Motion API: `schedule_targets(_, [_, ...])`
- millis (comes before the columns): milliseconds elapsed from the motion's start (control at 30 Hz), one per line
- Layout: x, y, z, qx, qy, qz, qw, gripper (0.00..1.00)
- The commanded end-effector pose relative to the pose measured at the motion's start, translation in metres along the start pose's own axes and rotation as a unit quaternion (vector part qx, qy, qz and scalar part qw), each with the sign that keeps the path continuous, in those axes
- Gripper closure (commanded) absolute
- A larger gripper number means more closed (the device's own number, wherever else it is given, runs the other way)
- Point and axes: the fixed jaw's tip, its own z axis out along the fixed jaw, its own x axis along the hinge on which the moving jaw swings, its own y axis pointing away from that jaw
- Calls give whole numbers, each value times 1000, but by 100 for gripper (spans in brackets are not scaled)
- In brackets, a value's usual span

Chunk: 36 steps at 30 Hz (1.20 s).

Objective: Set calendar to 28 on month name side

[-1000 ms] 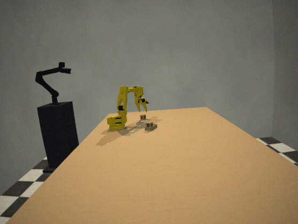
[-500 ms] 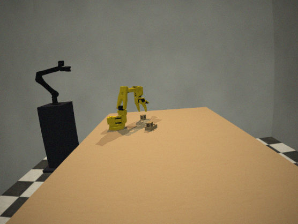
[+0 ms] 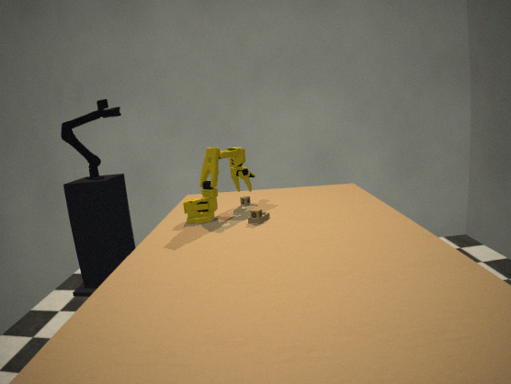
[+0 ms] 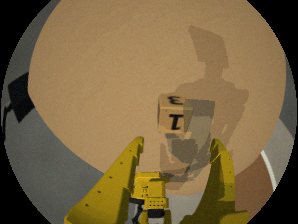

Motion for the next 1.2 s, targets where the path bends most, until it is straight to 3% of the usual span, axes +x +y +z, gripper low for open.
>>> schedule_targets(0, [-5, 2, -7, -3, -23, 1, 1000, 65])
schedule_targets(267, [-6, 2, -1, -3, -23, 1, 1000, 65])
schedule_targets(767, [-7, 2, 22, -3, -23, 1, 1000, 65])
schedule_targets(1167, [-7, 2, 30, -3, -23, 1, 1000, 65])
